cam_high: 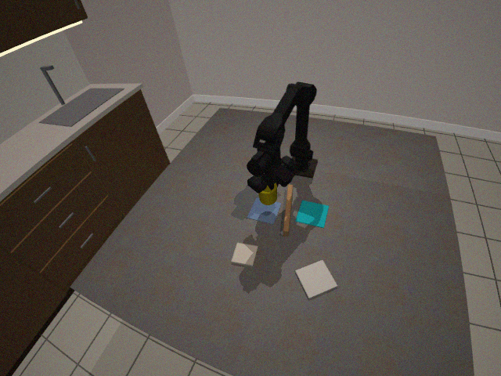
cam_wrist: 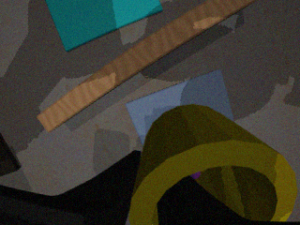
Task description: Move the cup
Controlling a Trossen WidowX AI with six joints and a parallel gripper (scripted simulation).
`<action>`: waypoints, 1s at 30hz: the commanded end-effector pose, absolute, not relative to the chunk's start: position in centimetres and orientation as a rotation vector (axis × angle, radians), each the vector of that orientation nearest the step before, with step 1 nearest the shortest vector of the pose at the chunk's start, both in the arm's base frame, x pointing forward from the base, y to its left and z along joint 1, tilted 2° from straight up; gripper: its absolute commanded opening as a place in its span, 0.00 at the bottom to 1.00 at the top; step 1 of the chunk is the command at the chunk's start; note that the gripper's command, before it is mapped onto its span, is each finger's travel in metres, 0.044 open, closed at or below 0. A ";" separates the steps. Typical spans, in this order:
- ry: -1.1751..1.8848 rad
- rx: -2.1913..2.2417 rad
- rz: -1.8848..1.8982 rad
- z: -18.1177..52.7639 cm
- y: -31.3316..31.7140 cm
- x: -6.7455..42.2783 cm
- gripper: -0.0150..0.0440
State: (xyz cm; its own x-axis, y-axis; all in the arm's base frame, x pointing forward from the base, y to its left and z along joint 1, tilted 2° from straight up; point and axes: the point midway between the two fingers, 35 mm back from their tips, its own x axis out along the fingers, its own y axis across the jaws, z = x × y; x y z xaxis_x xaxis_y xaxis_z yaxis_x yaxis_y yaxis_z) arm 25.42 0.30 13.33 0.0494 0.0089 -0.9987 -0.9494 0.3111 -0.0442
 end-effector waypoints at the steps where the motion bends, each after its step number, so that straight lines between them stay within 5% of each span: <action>1: 1.295 -0.982 0.946 13.3 1.1 25.0 0.25; 30: 1.291 -0.979 0.949 13.4 6.0 23.4 0.25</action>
